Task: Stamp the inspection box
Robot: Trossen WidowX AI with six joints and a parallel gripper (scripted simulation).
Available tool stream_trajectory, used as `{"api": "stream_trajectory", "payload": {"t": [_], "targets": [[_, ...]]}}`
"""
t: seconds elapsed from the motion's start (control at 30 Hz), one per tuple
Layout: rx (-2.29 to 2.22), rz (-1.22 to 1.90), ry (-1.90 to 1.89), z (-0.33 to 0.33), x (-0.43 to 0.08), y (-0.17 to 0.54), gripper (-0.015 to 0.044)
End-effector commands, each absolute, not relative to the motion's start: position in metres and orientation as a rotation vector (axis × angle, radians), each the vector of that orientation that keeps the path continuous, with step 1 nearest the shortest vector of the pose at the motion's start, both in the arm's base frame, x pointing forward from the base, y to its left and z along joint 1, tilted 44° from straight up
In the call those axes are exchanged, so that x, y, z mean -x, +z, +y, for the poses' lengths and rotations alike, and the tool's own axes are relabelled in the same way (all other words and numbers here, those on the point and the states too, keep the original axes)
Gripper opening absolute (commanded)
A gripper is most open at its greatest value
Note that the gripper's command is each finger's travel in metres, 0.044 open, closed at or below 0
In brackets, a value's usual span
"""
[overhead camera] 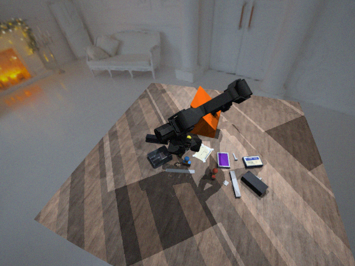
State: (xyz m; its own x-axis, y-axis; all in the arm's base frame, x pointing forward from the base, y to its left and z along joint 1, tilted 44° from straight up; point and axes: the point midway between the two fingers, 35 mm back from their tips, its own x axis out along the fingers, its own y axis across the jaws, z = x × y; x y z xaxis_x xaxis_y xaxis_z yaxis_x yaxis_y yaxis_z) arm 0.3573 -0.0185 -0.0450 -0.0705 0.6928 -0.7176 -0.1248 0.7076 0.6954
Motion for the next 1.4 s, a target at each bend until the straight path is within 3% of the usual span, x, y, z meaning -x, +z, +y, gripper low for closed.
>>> {"api": "stream_trajectory", "payload": {"t": [0.0, 1.37], "targets": [[-0.481, 1.495, 0.716, -0.028, -0.366, -0.054, 0.0], [-0.482, 1.495, 0.717, 0.012, -0.363, -0.097, 0.0]]}}
